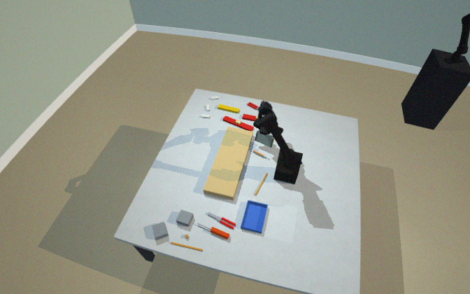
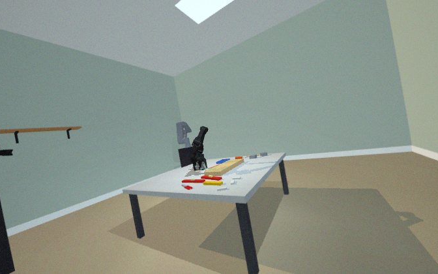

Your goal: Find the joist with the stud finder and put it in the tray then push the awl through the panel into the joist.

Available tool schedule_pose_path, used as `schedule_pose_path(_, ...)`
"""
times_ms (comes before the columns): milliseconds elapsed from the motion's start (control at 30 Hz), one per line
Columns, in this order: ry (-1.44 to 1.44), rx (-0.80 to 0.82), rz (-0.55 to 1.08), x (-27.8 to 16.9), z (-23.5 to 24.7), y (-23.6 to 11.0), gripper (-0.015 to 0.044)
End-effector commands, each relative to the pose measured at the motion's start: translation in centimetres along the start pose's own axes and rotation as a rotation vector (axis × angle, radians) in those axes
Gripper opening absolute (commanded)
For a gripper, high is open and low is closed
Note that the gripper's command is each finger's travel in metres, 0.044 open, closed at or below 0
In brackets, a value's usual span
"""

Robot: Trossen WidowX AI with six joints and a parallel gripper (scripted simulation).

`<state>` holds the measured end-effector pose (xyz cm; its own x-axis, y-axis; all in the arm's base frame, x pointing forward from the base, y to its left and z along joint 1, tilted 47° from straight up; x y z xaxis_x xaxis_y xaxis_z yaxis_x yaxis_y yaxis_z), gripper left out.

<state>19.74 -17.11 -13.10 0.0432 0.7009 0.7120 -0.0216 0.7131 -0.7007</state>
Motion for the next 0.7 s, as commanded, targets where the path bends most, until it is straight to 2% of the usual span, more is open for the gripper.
schedule_pose_path(0, 0.0, 0.001, 0.026, 0.2, -0.1, -0.2, 0.0)
schedule_pose_path(667, 0.001, 0.029, 0.136, 1.4, -0.4, 0.1, 0.0)
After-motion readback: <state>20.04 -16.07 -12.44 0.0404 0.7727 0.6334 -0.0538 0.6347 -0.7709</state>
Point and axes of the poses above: the point midway between the two fingers, 35 mm back from their tips, its own y axis out along the fingers, its own z axis across the jaws, x = y × z, the point moved 8 cm from there along -y, back along the fingers, and after that the axes turned 11 degrees about -y, right-handed, at the moved point
